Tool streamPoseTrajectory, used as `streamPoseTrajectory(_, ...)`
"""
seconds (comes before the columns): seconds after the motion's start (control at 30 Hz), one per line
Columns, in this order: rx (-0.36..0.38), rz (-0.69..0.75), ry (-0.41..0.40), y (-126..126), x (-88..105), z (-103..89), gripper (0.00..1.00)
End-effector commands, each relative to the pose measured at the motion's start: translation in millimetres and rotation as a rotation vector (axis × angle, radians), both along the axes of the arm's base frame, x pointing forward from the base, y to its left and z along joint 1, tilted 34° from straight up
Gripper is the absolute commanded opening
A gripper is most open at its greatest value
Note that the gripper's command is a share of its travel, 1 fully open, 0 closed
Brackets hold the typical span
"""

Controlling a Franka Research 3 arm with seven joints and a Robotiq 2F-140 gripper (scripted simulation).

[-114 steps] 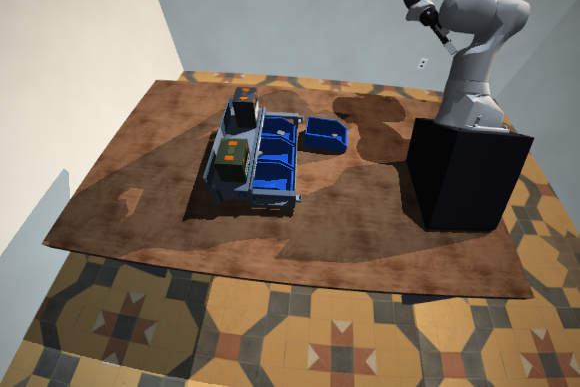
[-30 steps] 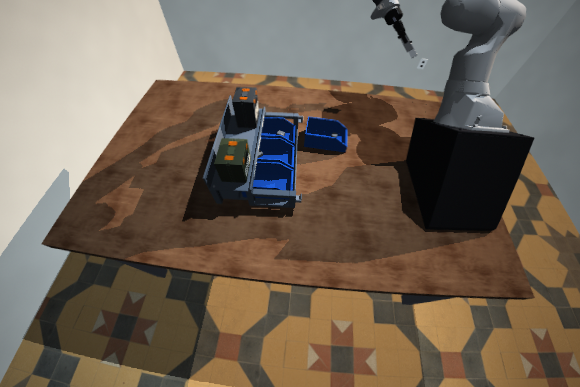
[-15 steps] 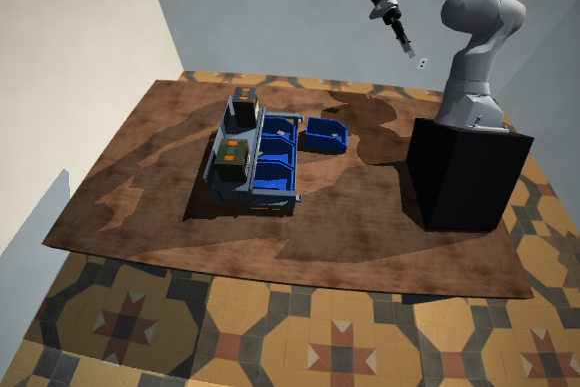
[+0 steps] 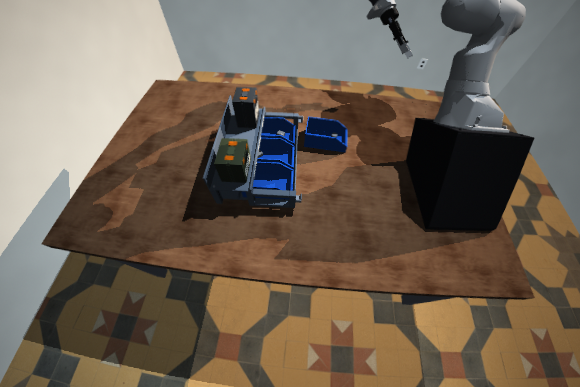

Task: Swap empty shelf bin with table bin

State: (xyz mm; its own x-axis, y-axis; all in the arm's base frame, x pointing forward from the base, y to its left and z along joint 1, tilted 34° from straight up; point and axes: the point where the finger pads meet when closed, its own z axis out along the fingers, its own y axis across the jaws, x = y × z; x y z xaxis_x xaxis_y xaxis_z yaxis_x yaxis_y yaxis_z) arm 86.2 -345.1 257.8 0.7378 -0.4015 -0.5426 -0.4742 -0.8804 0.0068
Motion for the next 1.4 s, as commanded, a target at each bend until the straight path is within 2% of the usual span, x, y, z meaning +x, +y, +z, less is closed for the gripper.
streamPoseTrajectory(0.0,-0.026,-0.001,0.001,-1.5,7.3,-1.9,1.0)
streamPoseTrajectory(0.23,-0.026,-0.001,0.001,-1.5,7.3,-1.9,1.0)
streamPoseTrajectory(0.27,-0.045,0.011,0.0,-1.9,15.7,-4.0,1.0)
streamPoseTrajectory(0.57,-0.045,0.011,0.0,-1.9,15.7,-4.0,1.0)
streamPoseTrajectory(0.6,-0.065,0.023,-0.002,-2.0,24.3,-6.1,1.0)
streamPoseTrajectory(0.9,-0.065,0.023,-0.002,-2.0,24.3,-6.1,1.0)
streamPoseTrajectory(0.93,-0.084,0.035,-0.003,-2.0,33.1,-8.3,1.0)
streamPoseTrajectory(1.3,-0.084,0.035,-0.003,-2.0,33.1,-8.3,1.0)
streamPoseTrajectory(1.33,-0.104,0.048,-0.005,-1.7,42.0,-10.5,1.0)
streamPoseTrajectory(1.37,-0.104,0.048,-0.005,-1.7,42.0,-10.5,1.0)
